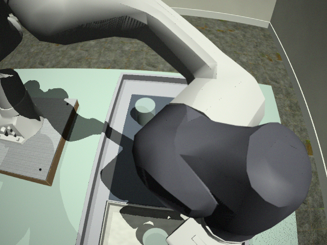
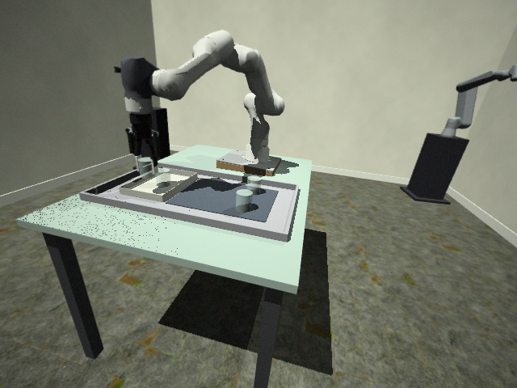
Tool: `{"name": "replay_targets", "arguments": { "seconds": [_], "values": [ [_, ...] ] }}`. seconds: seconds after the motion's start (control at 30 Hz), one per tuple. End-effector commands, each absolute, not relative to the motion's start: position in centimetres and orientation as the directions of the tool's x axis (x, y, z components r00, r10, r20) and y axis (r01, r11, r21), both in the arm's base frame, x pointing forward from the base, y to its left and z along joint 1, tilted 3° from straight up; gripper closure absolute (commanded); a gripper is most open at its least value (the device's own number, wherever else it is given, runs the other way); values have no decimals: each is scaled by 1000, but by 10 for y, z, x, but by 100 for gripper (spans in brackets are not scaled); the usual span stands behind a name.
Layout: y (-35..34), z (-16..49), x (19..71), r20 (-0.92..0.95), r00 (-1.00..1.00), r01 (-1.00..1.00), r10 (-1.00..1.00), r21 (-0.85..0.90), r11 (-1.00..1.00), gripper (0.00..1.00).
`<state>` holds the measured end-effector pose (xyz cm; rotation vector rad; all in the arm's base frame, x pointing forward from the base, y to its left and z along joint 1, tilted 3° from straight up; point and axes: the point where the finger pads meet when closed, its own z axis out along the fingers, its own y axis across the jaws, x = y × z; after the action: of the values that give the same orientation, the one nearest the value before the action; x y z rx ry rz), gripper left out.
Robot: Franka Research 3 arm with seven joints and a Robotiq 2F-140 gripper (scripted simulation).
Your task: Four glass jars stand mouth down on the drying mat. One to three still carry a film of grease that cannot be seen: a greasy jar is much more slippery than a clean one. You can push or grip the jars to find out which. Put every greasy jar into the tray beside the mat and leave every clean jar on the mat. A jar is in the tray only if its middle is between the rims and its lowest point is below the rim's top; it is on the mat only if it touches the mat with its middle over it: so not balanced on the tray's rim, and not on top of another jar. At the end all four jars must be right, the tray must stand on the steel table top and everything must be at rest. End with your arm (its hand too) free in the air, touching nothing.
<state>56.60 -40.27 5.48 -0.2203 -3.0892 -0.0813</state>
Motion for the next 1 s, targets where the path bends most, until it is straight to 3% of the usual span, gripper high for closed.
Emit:
{"name": "replay_targets", "arguments": {
  "seconds": [0.0, 0.97],
  "values": [
    [-405, 46, 568, 35, -990, 139, 138, 46, 989, 100],
    [-403, 8, 567, 35, -990, 139, 138, 46, 989, 100]
  ]
}}
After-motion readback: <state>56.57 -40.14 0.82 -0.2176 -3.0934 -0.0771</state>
